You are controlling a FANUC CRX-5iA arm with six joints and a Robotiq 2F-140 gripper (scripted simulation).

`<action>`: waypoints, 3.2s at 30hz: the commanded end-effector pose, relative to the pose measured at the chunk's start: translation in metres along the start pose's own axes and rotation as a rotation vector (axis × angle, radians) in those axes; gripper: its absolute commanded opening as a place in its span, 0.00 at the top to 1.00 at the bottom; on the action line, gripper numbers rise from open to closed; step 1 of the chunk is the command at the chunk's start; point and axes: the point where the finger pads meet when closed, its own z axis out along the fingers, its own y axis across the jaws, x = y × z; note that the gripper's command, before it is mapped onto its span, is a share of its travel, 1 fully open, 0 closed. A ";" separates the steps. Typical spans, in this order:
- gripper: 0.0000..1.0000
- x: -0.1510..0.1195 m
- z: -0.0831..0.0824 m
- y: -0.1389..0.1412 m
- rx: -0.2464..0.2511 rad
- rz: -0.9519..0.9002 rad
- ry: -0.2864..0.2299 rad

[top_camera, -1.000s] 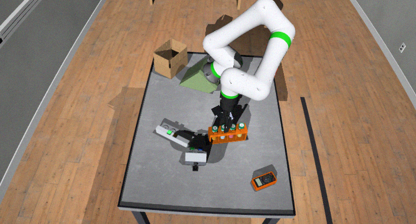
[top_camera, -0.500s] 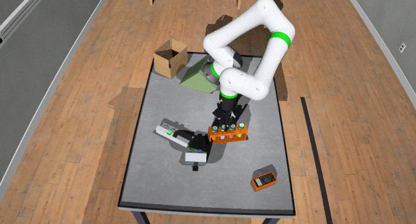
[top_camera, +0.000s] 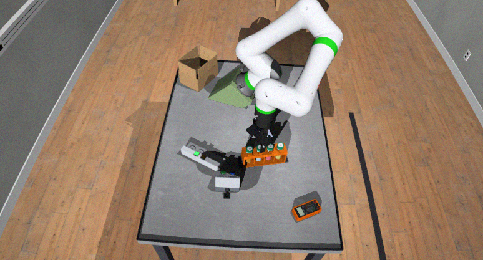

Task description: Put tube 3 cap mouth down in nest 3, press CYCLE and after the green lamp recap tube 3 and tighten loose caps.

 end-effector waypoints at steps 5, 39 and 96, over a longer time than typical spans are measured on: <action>0.70 0.000 -0.001 0.000 -0.001 0.322 0.003; 0.59 0.000 0.000 0.000 0.000 0.886 0.003; 0.70 0.000 0.000 0.000 -0.001 0.572 0.003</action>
